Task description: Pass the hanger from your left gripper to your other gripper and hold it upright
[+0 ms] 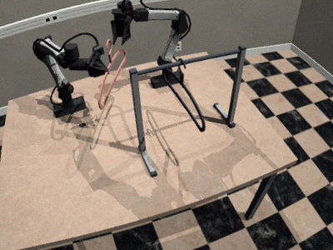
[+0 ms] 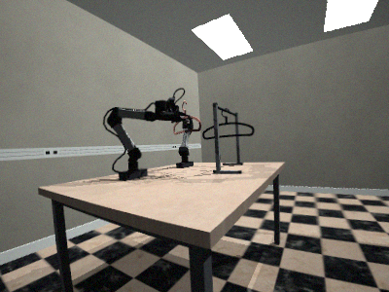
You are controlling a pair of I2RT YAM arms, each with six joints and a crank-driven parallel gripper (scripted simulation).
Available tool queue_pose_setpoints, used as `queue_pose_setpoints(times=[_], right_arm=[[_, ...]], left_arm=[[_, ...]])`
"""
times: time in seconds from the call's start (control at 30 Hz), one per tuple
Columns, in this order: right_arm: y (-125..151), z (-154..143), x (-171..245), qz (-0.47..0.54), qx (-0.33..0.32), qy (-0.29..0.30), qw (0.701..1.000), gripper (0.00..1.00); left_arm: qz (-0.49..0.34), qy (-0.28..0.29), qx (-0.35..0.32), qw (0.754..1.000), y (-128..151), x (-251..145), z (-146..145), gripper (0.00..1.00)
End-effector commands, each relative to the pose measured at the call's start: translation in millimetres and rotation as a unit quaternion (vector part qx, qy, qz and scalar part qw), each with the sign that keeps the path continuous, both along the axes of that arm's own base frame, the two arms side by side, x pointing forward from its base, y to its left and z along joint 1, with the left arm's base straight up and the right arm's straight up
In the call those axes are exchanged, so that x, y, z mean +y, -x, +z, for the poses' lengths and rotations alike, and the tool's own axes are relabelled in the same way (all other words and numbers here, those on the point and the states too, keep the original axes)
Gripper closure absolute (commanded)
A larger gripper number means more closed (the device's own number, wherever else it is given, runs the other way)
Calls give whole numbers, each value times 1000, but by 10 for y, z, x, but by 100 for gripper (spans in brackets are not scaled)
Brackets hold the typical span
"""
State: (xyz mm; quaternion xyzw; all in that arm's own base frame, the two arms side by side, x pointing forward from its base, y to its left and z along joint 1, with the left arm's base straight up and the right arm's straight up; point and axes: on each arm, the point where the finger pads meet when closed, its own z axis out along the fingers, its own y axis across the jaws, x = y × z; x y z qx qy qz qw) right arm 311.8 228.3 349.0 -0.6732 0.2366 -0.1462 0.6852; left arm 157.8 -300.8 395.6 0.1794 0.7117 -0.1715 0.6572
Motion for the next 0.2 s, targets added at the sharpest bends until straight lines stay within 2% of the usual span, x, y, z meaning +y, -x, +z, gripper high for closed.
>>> queue_pose_setpoints(times=[0.0, 0.17], right_arm=[[15, 153, 14, 0, -16, -6, 1000, 100], [15, 153, 14, 0, -16, -6, 1000, 100]], left_arm=[[6, -6, 3, 1000, -1, 33, -21, 54], [6, -6, 3, 1000, -1, 33, -21, 54]])
